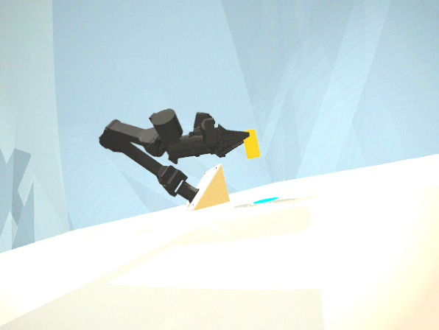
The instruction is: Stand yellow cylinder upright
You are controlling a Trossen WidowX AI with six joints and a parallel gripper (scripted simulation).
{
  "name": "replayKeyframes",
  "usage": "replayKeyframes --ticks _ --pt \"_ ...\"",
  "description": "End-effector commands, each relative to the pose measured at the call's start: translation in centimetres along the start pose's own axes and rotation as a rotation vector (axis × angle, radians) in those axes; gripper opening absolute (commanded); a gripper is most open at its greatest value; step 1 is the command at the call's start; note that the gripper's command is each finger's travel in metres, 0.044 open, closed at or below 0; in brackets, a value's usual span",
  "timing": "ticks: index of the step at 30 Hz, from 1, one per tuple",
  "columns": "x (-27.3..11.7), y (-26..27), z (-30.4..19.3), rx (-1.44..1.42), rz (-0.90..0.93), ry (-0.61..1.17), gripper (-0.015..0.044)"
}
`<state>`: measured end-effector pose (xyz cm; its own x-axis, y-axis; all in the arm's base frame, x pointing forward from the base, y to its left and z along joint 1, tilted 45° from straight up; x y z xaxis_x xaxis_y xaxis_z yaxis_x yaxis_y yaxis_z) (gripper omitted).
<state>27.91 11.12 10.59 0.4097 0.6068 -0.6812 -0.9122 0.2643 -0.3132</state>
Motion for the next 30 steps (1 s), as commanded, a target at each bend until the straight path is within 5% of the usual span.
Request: replayKeyframes --ticks 1,17,30 --pt "0.0 -0.1 -0.2 -0.010 -0.002 -0.007 0.0105" --pt "0.7 -0.4 -8.5 -0.012 -0.001 -0.003 0.0105" --pt "1.1 -0.5 -10.7 -0.004 -0.007 0.006 0.0105"
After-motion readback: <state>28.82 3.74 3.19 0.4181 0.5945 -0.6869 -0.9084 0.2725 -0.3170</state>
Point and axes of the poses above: the point midway between the two fingers, 35 mm back from their tips, its own x axis out along the fingers, its own y axis across the jaws, z = x × y, the point moved 9 cm from there along -x, back along the fingers, and after that the axes turned 2 degrees about x, right-handed, at the moved point
